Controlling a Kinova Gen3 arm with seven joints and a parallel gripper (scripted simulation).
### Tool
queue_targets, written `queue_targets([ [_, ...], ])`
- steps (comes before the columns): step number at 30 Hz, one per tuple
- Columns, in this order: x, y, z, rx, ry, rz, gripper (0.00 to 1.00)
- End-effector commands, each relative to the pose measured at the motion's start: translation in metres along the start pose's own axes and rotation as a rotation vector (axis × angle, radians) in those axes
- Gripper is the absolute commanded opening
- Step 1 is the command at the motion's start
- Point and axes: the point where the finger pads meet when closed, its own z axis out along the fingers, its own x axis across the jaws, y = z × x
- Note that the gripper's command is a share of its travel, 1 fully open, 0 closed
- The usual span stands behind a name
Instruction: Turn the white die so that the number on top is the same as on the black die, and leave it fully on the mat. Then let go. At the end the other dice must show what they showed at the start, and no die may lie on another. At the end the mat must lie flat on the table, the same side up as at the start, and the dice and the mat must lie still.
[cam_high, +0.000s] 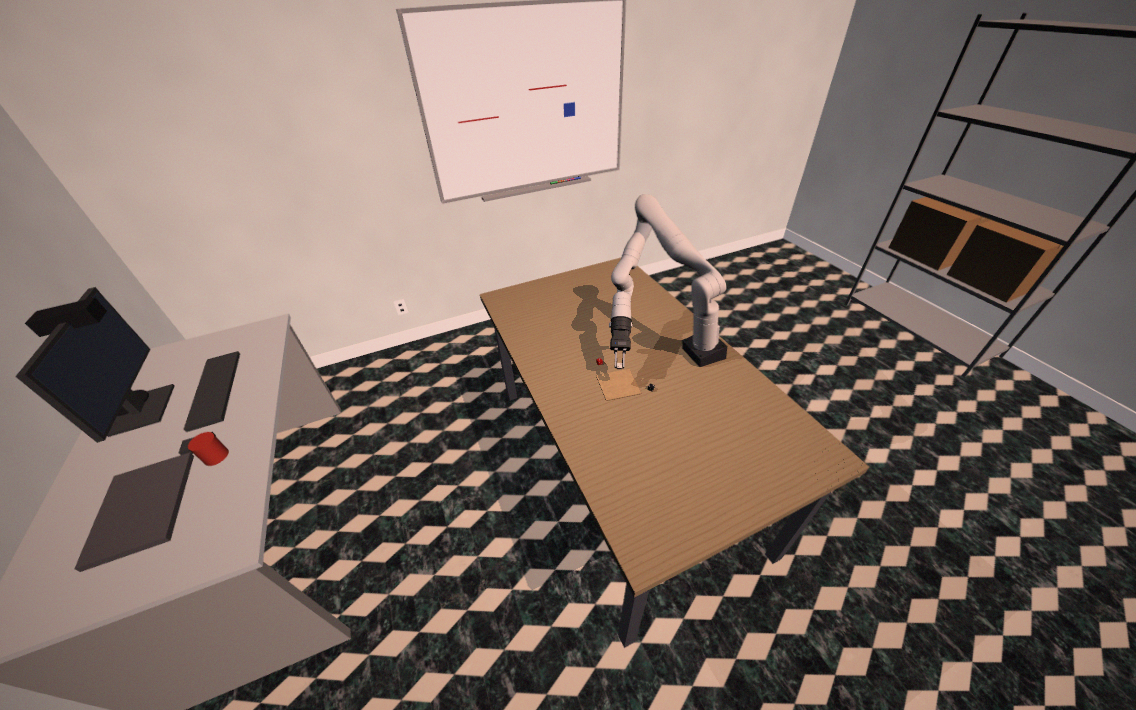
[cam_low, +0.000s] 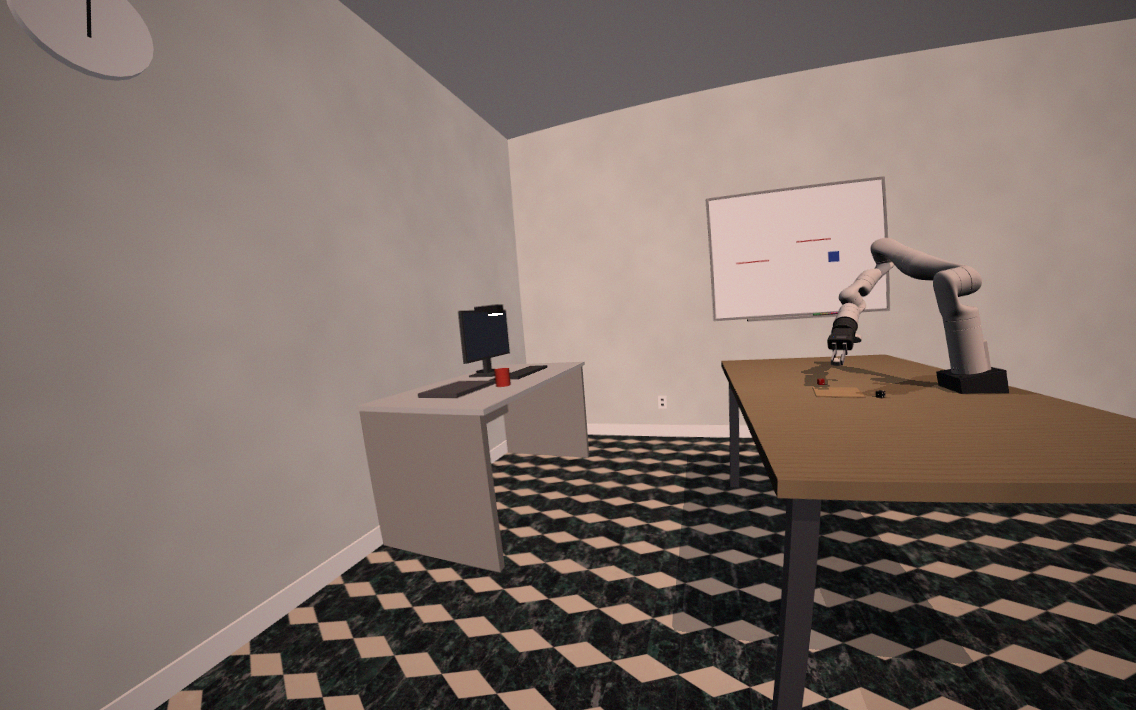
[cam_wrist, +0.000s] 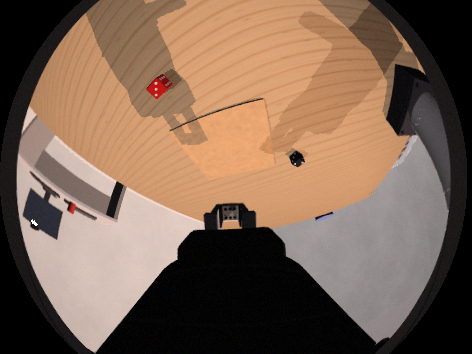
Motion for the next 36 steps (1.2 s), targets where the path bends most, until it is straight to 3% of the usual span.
queue_targets([
  [1,-0.001,0.0,0.0,-0.03,-0.009,0.014,0.4],
  [20,-0.001,-0.003,0.001,-0.046,-0.002,0.018,0.4],
  [36,0.0,-0.046,0.026,-0.045,0.0,0.018,0.4],
])
